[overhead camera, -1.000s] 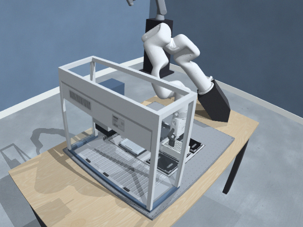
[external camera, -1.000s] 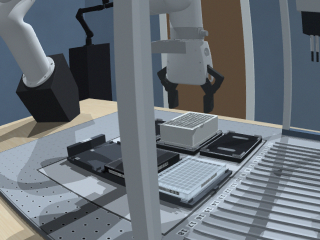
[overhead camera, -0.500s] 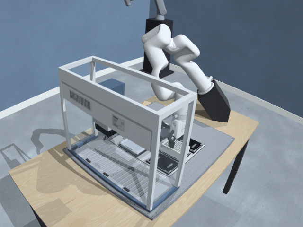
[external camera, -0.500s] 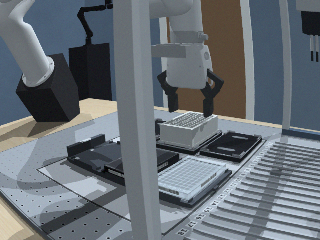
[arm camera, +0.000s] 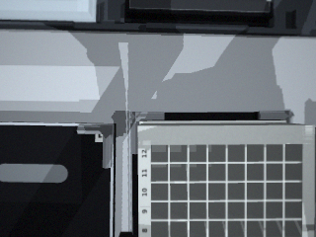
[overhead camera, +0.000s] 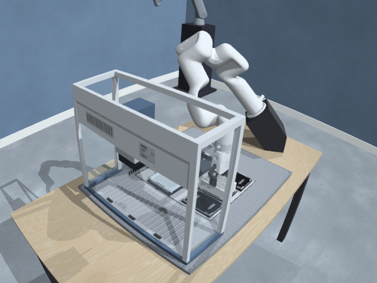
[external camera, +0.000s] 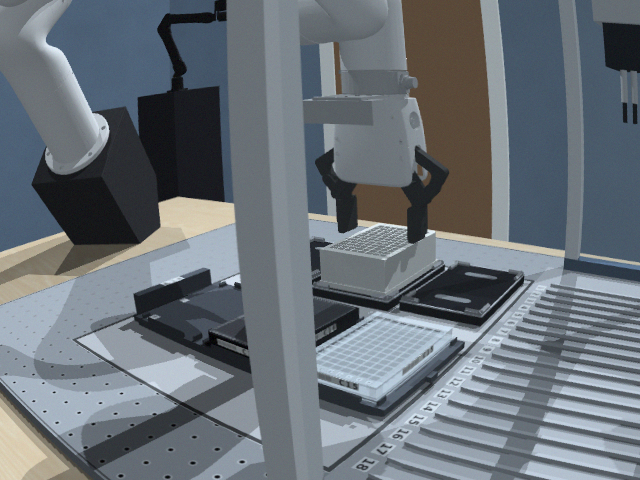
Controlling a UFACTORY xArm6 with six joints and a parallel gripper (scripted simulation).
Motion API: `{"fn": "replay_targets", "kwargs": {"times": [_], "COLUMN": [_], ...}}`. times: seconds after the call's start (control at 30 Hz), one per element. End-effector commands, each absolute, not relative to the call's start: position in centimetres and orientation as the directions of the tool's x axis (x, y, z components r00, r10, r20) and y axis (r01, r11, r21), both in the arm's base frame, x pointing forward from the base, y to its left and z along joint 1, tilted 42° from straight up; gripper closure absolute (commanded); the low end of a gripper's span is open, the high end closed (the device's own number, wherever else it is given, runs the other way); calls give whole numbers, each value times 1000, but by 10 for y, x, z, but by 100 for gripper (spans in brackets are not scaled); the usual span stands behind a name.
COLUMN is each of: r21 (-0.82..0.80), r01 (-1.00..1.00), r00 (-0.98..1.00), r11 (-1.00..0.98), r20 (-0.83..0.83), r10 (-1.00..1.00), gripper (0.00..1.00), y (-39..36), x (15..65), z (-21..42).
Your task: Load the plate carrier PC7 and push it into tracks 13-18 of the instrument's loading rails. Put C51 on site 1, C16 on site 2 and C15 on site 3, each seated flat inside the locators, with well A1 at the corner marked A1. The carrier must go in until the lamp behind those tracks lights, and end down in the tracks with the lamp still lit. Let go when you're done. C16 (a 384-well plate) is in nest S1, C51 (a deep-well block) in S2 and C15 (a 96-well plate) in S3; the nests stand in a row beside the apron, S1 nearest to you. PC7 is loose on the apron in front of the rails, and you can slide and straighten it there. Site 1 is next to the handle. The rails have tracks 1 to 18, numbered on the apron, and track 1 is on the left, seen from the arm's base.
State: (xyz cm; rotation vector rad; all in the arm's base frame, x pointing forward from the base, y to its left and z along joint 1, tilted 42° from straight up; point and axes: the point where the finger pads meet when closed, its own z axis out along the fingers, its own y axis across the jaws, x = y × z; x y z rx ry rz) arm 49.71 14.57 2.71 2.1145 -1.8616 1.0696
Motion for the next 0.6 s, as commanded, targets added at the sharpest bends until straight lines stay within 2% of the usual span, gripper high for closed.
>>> {"fn": "replay_targets", "kwargs": {"times": [0.0, 0.57], "r21": [-349, -349], "r01": [-908, -908], "r00": [-11, -11], "r11": [-232, -232], "r20": [574, 574], "r10": [-819, -819], "gripper": [0, 0], "y": [146, 141], "x": [498, 502], "z": [27, 20]}}
